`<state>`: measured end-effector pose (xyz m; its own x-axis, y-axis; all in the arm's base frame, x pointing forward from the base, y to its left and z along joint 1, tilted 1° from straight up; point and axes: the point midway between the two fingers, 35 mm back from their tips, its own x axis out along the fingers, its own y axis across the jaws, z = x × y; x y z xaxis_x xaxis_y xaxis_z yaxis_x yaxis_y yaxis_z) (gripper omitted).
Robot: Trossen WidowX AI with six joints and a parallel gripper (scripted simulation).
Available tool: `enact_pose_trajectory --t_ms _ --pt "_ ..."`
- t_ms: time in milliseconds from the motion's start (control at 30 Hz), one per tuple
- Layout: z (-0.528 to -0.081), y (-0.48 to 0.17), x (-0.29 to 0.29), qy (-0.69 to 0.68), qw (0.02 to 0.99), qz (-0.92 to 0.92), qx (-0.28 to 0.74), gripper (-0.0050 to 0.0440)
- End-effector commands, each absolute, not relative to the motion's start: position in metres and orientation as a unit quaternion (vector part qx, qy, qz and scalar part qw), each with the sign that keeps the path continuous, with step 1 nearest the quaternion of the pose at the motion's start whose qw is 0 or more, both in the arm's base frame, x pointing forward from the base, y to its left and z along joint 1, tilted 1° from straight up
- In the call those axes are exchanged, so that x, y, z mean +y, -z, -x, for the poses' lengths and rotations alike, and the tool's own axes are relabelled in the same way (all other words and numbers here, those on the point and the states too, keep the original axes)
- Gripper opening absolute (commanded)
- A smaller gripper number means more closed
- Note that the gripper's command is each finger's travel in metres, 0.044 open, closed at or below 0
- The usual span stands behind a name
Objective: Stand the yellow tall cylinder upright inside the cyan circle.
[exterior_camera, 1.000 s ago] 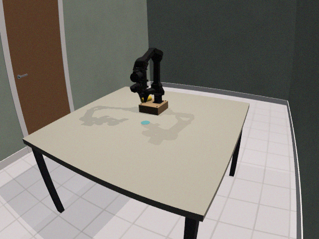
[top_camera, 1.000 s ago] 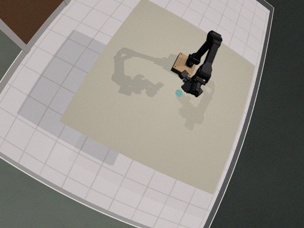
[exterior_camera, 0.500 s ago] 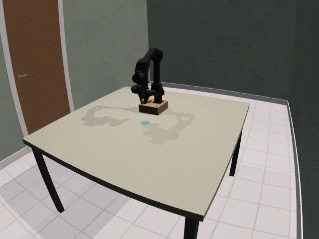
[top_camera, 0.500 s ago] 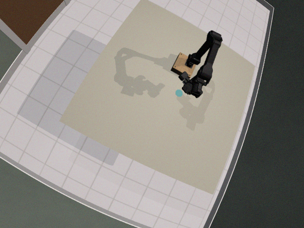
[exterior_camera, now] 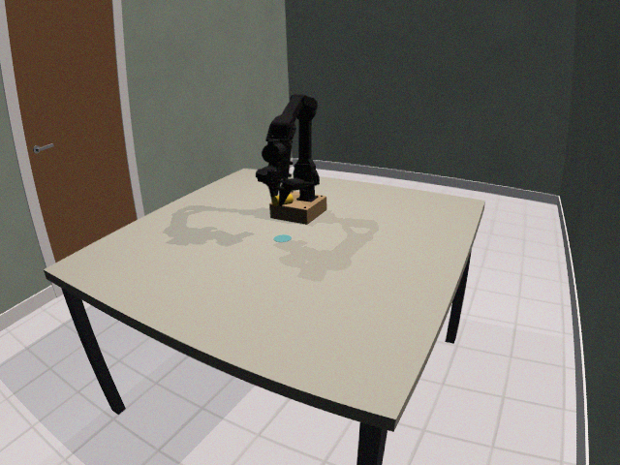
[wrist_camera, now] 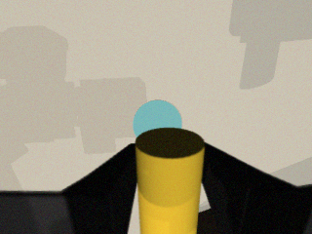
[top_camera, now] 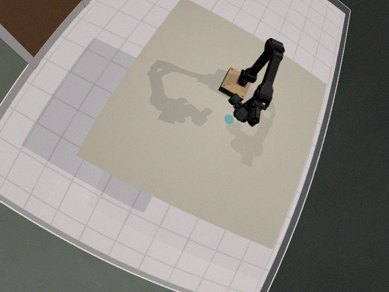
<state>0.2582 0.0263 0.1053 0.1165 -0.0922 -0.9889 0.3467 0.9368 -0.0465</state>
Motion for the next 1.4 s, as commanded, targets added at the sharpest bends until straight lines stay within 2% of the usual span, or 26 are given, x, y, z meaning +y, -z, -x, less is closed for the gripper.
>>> enact_pose_trajectory --t_ms 0,1367 --pt "-0.260 -0.107 0.027 0.144 0.758 -0.087 0.630 0.0105" --pt "-0.278 -0.092 0.036 0.145 0.835 -0.010 0.530 0.0105"
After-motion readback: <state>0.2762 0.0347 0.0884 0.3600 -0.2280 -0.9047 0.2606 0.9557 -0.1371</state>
